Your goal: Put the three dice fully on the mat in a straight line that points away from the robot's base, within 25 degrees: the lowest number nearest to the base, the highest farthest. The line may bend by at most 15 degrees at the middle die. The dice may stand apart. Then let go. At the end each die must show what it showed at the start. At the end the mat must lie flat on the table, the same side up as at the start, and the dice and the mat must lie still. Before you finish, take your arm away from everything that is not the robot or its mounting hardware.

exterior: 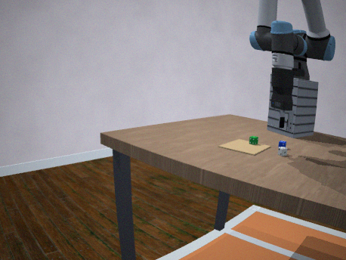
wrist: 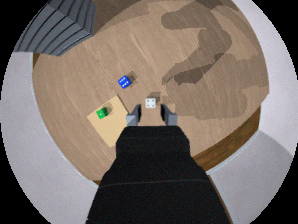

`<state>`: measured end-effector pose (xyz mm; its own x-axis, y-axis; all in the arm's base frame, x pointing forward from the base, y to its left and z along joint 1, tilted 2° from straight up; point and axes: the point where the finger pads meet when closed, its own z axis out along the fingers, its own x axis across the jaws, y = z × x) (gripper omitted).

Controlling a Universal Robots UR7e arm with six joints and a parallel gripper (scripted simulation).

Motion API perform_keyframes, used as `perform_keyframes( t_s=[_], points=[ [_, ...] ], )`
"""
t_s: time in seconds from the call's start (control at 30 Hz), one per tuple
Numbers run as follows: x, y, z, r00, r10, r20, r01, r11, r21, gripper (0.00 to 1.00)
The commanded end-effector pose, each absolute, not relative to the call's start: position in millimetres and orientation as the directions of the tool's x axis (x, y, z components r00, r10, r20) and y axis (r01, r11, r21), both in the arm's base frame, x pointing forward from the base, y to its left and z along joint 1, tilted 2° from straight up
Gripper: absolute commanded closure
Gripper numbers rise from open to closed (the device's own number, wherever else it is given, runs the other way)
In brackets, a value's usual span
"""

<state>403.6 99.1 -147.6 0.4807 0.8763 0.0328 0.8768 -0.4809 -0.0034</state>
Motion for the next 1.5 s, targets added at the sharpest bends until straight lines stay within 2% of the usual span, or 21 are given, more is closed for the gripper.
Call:
perform_keyframes(
  t_s=[0.0,1.47],
  points=[
    [404.2,99.4,-148.0,0.483,0.875,0.033,0.876,-0.483,-0.003,0.21],
    [405.4,99.6,-152.6,0.482,0.876,0.033,0.876,-0.482,-0.002,0.21]
  ],
)
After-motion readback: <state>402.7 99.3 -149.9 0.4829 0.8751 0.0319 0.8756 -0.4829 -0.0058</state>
